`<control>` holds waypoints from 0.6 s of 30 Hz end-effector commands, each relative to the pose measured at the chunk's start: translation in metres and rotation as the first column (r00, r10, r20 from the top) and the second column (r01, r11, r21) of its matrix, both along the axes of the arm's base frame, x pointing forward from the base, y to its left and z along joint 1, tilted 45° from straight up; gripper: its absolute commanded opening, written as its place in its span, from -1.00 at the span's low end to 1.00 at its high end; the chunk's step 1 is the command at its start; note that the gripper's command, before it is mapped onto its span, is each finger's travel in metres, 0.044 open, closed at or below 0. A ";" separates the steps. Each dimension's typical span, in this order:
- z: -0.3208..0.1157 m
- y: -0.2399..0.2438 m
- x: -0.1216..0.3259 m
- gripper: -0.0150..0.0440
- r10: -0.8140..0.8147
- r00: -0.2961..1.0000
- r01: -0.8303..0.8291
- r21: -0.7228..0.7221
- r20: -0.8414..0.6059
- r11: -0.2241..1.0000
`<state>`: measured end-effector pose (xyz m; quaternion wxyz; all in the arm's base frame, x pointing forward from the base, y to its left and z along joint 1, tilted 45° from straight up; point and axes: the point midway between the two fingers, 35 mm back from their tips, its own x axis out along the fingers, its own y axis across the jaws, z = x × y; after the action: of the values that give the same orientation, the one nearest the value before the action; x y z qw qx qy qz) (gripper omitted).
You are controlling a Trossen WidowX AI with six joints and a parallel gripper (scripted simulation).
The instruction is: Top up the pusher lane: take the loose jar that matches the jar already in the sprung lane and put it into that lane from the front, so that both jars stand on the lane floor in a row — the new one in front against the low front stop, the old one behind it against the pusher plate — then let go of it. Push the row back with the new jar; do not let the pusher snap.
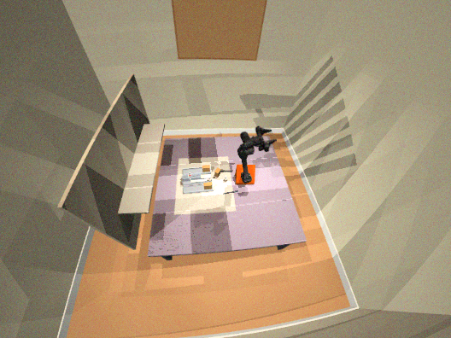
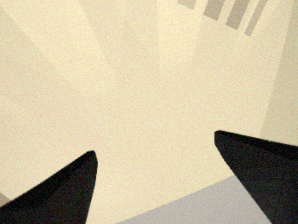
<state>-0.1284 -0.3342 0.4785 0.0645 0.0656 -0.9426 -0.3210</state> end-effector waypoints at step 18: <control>0.105 0.197 -0.054 1.00 -0.238 0.956 0.073 -0.652 -0.169 0.755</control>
<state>-0.1806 -0.1741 0.5723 0.1488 -0.0469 -0.9868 -0.0439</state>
